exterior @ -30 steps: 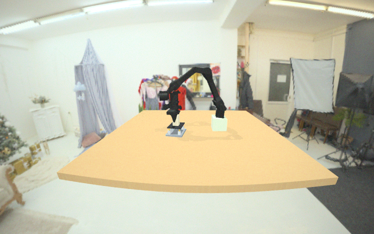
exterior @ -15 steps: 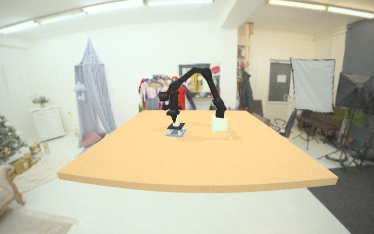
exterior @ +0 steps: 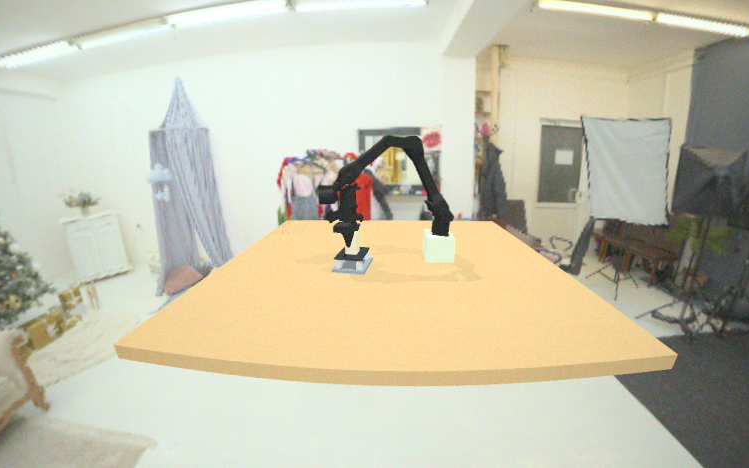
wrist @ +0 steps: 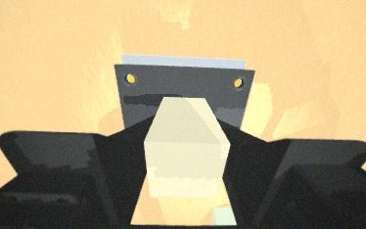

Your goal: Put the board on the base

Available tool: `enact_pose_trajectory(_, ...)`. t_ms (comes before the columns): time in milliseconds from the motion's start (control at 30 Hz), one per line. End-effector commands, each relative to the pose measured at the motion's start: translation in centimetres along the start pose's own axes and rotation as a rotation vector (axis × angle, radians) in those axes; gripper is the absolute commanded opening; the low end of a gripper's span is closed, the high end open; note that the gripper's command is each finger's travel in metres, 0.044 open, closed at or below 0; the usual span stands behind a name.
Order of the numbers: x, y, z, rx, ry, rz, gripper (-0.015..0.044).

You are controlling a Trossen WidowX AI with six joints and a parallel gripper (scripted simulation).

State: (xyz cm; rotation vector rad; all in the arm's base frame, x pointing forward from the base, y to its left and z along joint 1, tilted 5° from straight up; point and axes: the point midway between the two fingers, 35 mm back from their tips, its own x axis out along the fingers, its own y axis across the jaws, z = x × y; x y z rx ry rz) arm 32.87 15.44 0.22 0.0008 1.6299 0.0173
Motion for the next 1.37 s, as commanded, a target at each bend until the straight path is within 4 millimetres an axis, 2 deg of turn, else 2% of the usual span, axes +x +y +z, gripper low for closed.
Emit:
enact_pose_trajectory(0,0.0,0.0,0.0,0.0,0.0,0.0,0.0105)
enact_pose_trajectory(433,-0.5,0.0,0.0,0.0,0.0,0.0,0.044)
enact_pose_trajectory(633,-3.9,0.0,0.0,0.0,0.0,0.001,0.044)
enact_pose_trajectory(833,-4.3,0.0,0.0,0.0,0.0,0.0,0.044)
enact_pose_trajectory(967,-8.2,-0.2,-0.4,0.003,0.005,-0.003,0.044)
enact_pose_trajectory(1333,-8.4,-0.2,-0.4,0.003,0.005,-0.003,0.044)
